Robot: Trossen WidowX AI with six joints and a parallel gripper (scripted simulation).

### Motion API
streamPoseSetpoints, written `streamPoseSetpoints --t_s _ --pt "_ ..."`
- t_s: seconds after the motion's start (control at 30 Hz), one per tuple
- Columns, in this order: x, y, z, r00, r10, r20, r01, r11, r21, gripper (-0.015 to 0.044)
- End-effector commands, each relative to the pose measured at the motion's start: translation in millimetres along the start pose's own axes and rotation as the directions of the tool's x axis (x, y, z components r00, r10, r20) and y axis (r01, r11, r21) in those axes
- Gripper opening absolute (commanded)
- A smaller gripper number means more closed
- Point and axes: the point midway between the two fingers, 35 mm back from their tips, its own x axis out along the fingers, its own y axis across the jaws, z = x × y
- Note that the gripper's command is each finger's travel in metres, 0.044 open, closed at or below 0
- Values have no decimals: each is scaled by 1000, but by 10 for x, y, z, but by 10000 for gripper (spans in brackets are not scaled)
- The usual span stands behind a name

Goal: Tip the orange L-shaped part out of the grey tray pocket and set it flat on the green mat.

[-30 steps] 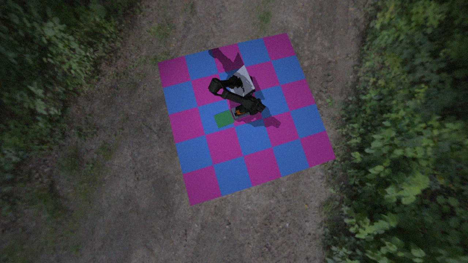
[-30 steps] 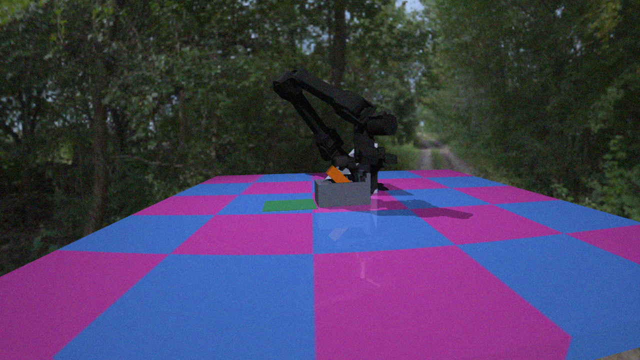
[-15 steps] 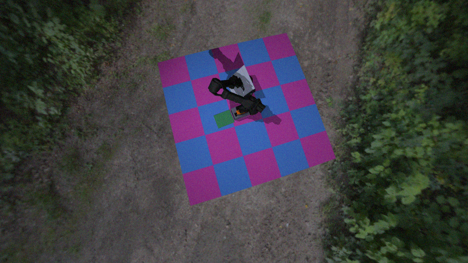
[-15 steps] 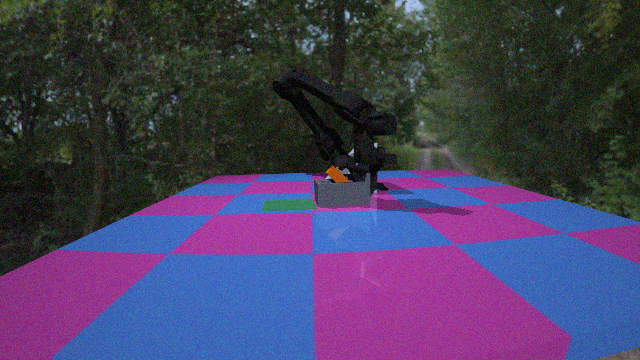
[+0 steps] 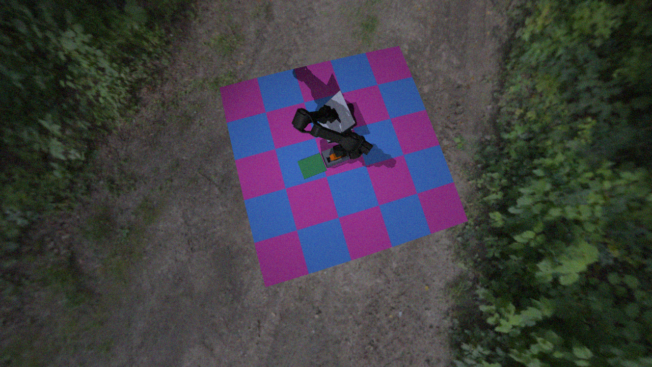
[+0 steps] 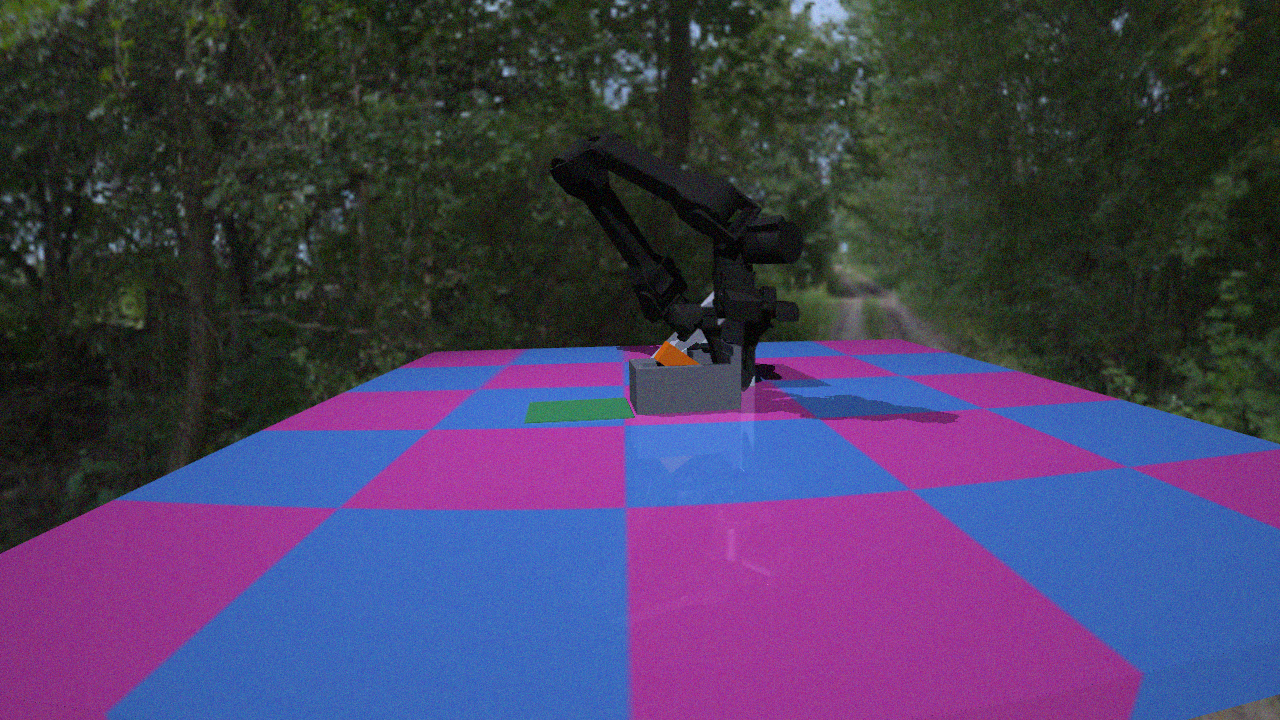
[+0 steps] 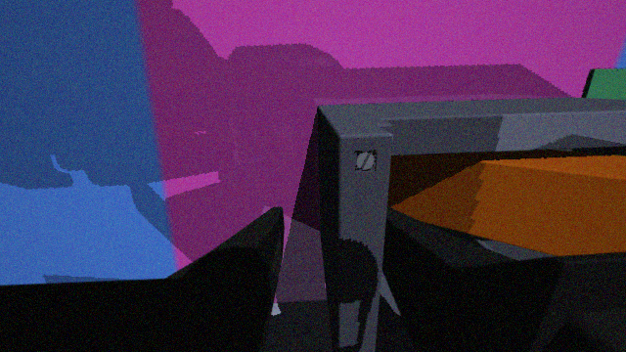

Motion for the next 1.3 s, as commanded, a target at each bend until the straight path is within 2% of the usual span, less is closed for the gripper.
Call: streamPoseSetpoints --t_s 0.0,0.2,0.27,1.17,1.27 --pt "-154 16 31 1000 7 1 -7 1000 6 180" --pt "-873 -76 22 1000 8 -1 -8 1000 5 180" --pt "-969 -98 7 1000 7 -1 -7 1000 5 180" --pt "-932 -81 39 1000 11 16 -11 1000 3 180" --pt "-936 -131 51 1000 11 15 -13 994 108 259"
